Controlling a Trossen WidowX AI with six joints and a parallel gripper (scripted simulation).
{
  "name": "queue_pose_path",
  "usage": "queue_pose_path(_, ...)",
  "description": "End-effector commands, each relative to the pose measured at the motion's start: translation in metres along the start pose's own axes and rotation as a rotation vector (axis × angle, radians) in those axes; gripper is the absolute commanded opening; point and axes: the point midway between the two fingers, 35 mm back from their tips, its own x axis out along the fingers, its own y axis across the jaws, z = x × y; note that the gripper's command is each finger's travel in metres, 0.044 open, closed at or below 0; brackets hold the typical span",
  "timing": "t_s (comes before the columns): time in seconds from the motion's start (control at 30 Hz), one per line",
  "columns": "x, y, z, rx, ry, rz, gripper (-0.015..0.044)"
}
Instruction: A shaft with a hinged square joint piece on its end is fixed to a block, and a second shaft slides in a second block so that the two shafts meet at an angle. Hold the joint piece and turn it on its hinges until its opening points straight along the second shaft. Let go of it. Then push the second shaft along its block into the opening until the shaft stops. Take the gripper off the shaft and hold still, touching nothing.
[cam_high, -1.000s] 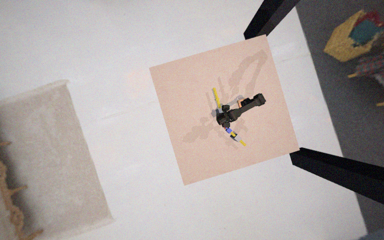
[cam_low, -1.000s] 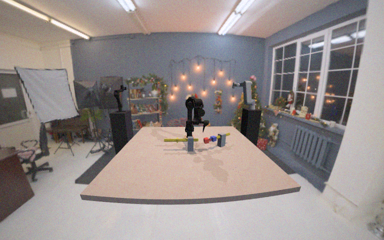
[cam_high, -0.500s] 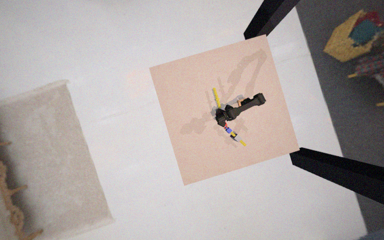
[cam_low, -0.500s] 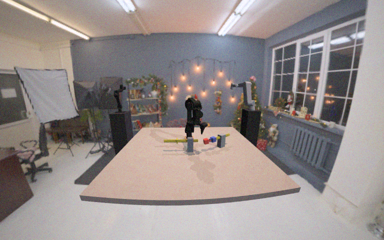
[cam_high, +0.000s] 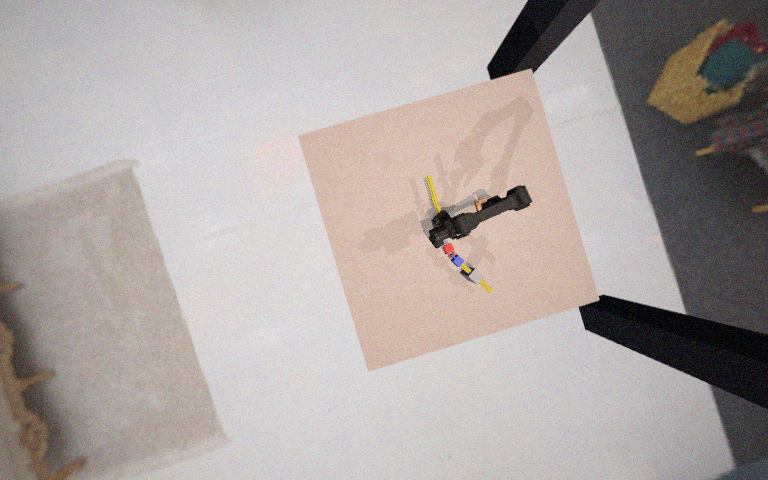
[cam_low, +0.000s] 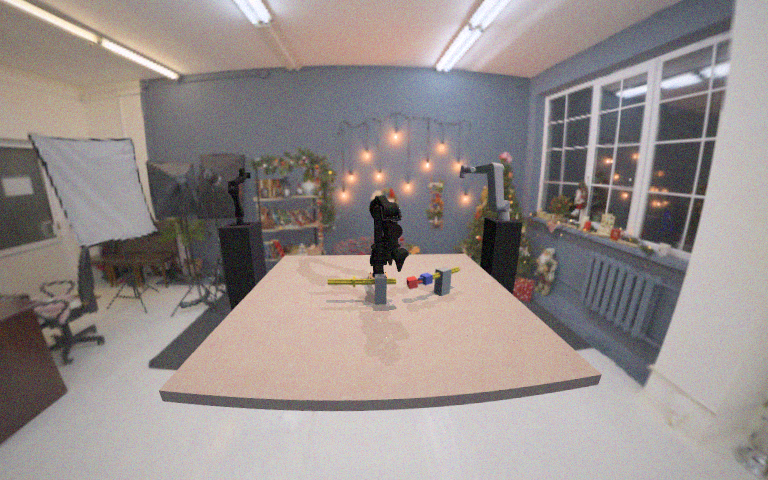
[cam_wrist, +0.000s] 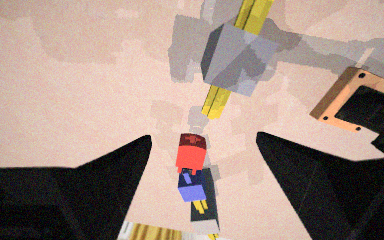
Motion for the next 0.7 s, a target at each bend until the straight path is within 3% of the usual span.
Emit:
queue_pose_path(0.0,0.003,-0.001,0.000,0.129,0.019,0.001,0.0440)
queue_pose_path(0.33,0.006,-0.001,0.001,0.209,0.028,0.002,0.0440)
queue_pose_path(0.67,0.046,0.001,0.007,0.208,0.028,0.002,0.0440)
